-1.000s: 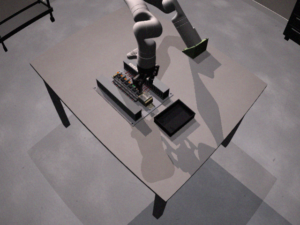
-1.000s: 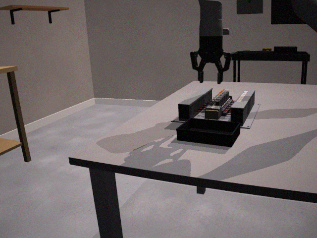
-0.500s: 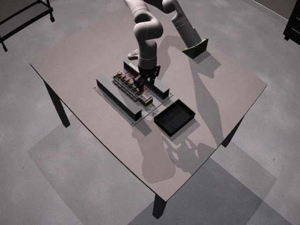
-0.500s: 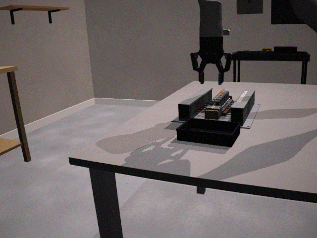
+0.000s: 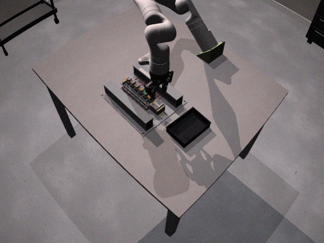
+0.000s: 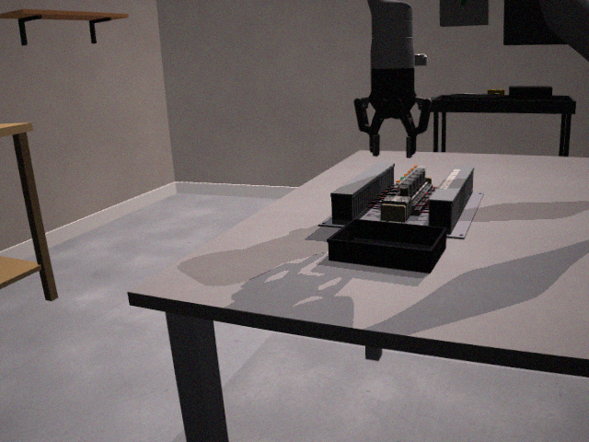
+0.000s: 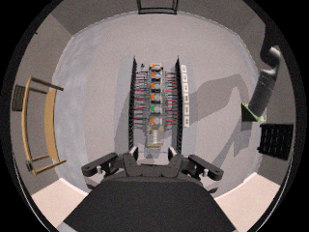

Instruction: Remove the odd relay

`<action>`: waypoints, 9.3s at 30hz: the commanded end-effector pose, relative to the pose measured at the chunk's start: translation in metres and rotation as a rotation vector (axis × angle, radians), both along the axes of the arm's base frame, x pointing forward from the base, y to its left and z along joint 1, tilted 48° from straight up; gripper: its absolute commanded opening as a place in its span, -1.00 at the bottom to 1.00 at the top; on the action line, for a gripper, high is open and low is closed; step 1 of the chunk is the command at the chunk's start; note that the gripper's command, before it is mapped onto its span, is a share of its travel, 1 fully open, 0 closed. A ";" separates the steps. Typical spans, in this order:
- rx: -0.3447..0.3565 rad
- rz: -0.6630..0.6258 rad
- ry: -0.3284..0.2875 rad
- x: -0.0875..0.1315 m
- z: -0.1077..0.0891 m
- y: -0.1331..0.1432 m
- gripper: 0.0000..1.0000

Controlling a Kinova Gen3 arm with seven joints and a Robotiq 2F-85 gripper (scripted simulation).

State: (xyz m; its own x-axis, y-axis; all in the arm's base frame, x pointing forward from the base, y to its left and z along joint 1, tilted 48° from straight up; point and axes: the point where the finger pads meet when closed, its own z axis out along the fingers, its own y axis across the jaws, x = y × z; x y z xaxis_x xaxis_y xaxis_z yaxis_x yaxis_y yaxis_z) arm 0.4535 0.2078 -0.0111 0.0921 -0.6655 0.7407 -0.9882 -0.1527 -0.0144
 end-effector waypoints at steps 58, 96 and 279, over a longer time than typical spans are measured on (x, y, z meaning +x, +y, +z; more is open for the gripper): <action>-0.001 -0.005 0.011 0.005 0.060 -0.054 0.22; -0.001 -0.005 0.011 0.006 0.067 -0.061 0.22; -0.001 -0.005 0.011 0.014 0.027 -0.099 0.22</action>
State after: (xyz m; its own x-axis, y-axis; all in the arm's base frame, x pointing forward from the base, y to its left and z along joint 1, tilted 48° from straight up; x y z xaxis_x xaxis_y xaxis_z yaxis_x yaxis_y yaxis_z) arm 0.4663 0.1088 0.0170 0.1004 -0.6645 0.7406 -0.9892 -0.1463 0.0028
